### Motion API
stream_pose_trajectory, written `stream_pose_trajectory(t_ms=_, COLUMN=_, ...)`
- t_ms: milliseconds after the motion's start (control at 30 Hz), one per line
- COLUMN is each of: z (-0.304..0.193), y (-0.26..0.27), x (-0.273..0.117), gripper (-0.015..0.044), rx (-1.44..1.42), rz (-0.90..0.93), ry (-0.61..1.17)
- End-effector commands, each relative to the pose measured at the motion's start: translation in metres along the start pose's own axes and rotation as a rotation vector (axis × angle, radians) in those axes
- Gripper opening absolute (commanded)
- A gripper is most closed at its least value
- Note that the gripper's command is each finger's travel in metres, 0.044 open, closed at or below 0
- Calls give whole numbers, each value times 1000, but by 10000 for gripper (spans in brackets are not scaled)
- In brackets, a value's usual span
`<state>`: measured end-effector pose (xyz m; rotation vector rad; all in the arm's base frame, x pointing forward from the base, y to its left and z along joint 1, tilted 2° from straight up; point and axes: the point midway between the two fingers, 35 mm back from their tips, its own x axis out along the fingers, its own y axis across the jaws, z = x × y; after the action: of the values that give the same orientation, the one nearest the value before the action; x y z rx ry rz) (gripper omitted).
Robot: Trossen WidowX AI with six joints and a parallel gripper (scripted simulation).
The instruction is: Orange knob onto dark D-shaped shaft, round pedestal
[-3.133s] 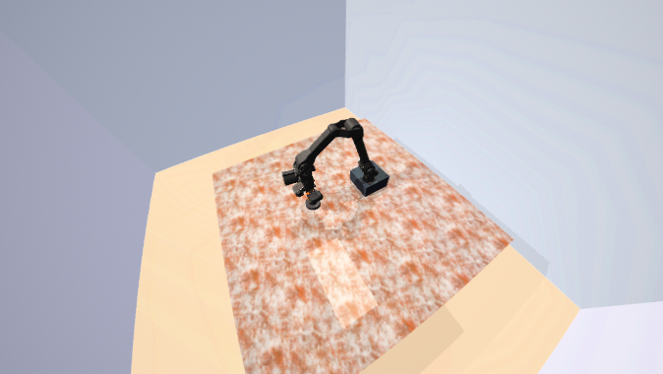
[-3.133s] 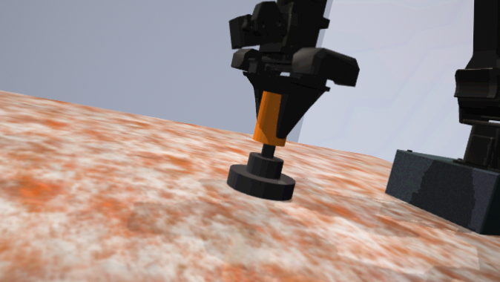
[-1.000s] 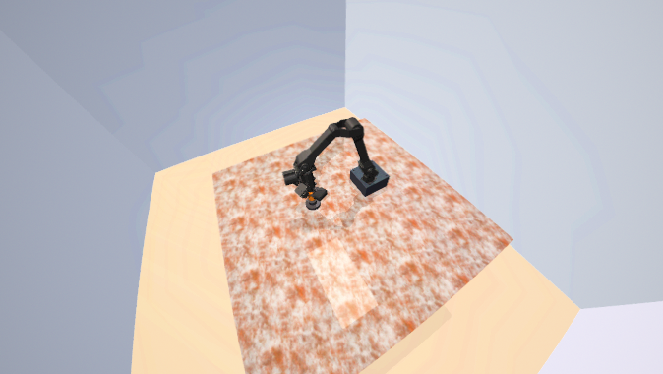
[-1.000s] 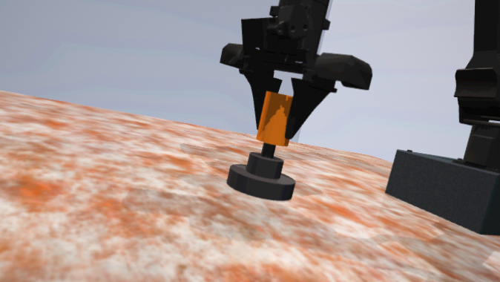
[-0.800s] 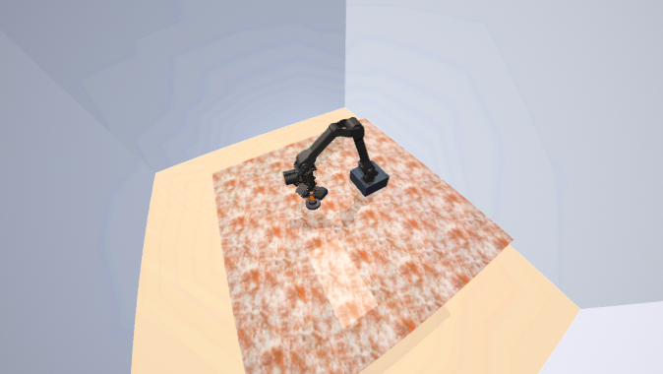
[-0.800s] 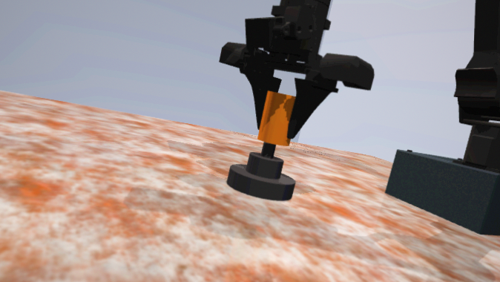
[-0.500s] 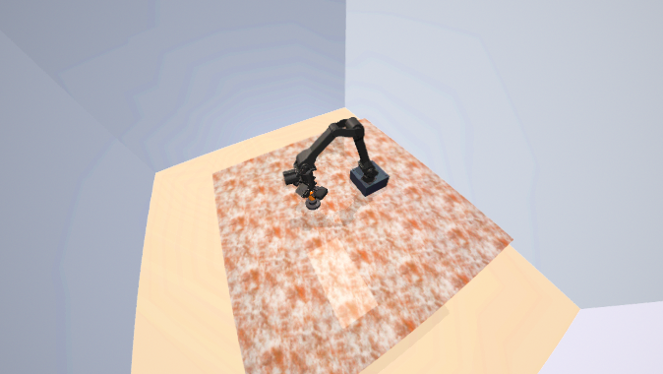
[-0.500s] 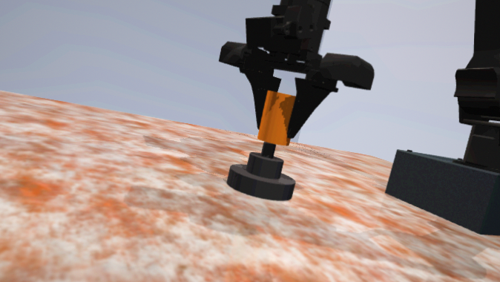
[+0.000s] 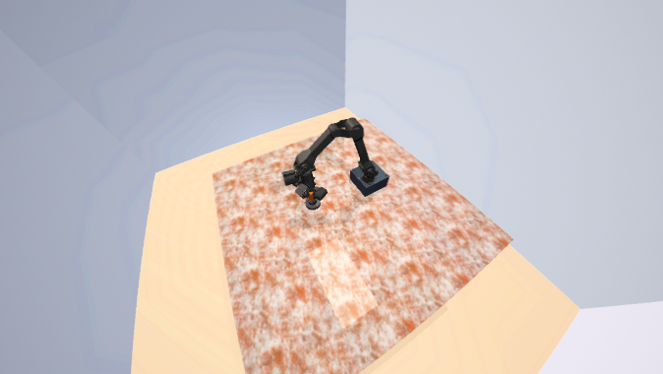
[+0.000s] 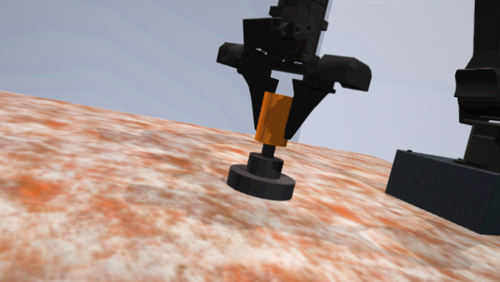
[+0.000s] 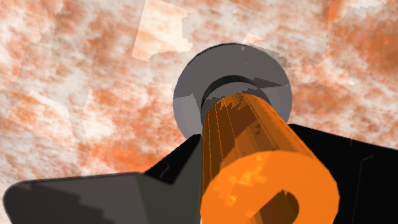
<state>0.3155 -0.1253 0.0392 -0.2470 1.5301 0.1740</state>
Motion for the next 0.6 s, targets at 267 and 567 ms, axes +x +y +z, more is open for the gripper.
stream_pose_trajectory(t_ms=267, z=0, y=1, x=1, gripper=0, rx=-3, rz=1, ry=-7)
stream_pose_trajectory(t_ms=567, z=-2, y=2, x=-4, gripper=0, rx=-3, rz=1, ry=-7)
